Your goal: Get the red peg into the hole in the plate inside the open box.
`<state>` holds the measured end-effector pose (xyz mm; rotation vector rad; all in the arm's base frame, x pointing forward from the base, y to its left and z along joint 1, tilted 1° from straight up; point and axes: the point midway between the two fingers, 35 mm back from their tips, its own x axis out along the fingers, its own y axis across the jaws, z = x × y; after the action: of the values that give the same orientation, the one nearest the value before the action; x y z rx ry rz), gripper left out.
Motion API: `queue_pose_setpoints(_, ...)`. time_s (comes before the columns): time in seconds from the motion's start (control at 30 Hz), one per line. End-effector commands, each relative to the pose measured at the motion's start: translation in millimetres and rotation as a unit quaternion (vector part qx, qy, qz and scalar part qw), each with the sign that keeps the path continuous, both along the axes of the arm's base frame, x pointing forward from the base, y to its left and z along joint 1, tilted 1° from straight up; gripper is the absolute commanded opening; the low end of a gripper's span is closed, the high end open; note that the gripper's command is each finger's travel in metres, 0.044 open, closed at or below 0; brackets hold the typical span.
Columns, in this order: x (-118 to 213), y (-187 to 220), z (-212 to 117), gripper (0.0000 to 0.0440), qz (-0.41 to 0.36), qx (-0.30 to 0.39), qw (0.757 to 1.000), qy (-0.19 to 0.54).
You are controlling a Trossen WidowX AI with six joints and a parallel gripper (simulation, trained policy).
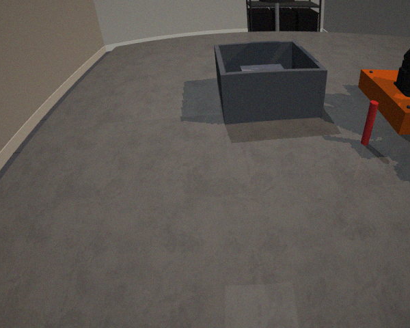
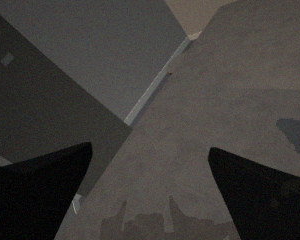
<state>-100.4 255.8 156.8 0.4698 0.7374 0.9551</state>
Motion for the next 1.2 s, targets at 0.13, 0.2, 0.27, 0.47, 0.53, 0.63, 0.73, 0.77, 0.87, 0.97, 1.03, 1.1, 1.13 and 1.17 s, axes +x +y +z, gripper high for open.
queue_pose_setpoints(0.13,22,8,-3,0.0440,-0.021,-0.046,0.999,-0.013)
queue_pose_setpoints(0.2,38,11,-5,0.0440,-0.040,-0.069,0.997,-0.014)
queue_pose_setpoints(0.27,55,12,-8,0.0440,-0.059,-0.095,0.994,-0.013)
queue_pose_setpoints(0.47,101,9,-14,0.0440,-0.115,-0.168,0.979,0.007)
queue_pose_setpoints(0.53,115,6,-15,0.0440,-0.132,-0.189,0.973,0.018)
queue_pose_setpoints(0.63,134,1,-15,0.0440,-0.155,-0.218,0.963,0.040)
queue_pose_setpoints(0.73,151,-6,-15,0.0440,-0.178,-0.242,0.952,0.064)
queue_pose_setpoints(0.77,156,-8,-15,0.0440,-0.185,-0.248,0.948,0.073)
queue_pose_setpoints(0.87,171,-16,-14,0.0440,-0.206,-0.267,0.936,0.102)
queue_pose_setpoints(0.97,184,-24,-13,0.0440,-0.228,-0.281,0.923,0.132)
queue_pose_setpoints(1.03,192,-29,-13,0.0440,-0.243,-0.289,0.913,0.153)
queue_pose_setpoints(1.1,199,-35,-12,0.0440,-0.258,-0.296,0.903,0.175)
queue_pose_setpoints(1.13,203,-38,-12,0.0440,-0.265,-0.299,0.898,0.186)
queue_pose_setpoints(1.17,206,-41,-12,0.0440,-0.273,-0.301,0.892,0.197)
